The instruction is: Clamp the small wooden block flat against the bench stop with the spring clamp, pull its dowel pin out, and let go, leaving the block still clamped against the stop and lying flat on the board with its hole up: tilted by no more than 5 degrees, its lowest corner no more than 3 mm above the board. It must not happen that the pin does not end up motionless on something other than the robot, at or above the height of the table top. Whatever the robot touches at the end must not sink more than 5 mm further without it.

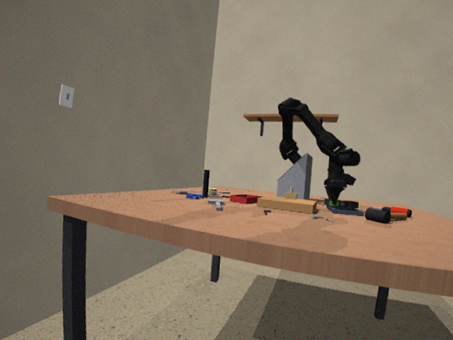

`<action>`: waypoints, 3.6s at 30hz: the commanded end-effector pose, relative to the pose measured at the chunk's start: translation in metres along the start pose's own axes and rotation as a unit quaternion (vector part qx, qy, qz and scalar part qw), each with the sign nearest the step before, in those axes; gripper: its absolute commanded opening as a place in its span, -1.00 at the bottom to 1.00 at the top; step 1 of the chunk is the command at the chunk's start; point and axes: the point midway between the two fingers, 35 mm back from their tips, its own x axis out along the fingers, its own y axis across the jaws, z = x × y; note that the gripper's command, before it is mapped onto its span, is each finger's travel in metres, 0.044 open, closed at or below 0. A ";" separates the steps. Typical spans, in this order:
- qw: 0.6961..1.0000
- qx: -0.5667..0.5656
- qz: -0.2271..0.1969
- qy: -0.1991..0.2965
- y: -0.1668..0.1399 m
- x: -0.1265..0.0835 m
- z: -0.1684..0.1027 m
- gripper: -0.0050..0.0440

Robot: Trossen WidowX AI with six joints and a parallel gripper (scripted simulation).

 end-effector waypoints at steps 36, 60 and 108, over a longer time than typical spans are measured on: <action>1.000 0.000 0.000 0.000 0.000 0.000 0.000 -0.24; 1.000 0.000 0.000 0.000 0.000 0.000 0.000 -0.80; 1.000 -0.002 -0.001 -0.002 -0.005 -0.040 0.002 -0.80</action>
